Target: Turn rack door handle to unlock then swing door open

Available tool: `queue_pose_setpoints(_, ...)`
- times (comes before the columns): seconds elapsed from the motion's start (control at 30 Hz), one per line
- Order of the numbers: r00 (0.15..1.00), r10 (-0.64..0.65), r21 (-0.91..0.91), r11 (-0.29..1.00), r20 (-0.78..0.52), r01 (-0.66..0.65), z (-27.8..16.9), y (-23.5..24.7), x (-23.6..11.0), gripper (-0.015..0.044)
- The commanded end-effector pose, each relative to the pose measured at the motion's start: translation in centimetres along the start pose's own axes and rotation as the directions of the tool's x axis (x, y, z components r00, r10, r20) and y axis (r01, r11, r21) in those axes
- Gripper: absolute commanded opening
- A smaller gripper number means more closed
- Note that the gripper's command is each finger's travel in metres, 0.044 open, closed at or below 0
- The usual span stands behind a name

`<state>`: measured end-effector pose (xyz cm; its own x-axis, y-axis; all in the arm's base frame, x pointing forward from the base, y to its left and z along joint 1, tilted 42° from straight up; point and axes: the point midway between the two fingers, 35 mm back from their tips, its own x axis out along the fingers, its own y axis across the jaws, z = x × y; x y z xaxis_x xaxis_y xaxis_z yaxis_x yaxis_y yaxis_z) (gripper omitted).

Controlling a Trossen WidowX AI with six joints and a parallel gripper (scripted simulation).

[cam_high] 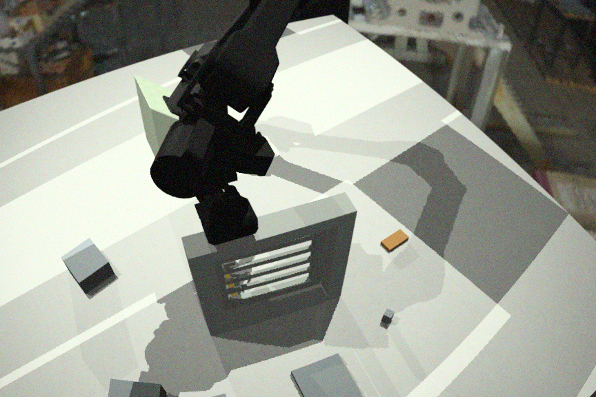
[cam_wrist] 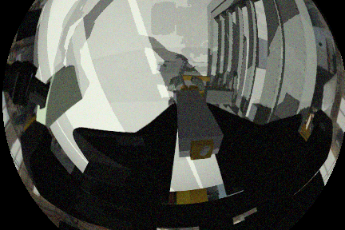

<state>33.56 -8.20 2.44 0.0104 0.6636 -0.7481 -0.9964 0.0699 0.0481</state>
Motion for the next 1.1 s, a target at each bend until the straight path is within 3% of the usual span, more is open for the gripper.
queue_pose_setpoints(0.0, 1.000, 0.002, 0.096, 0.995, 0.002, -0.003, 0.3, 0.6, -0.1, 0.0013)
queue_pose_setpoints(1.07, 1.000, 0.006, 0.663, 0.748, 0.004, -0.007, 4.2, 5.6, 0.0, 0.0013)
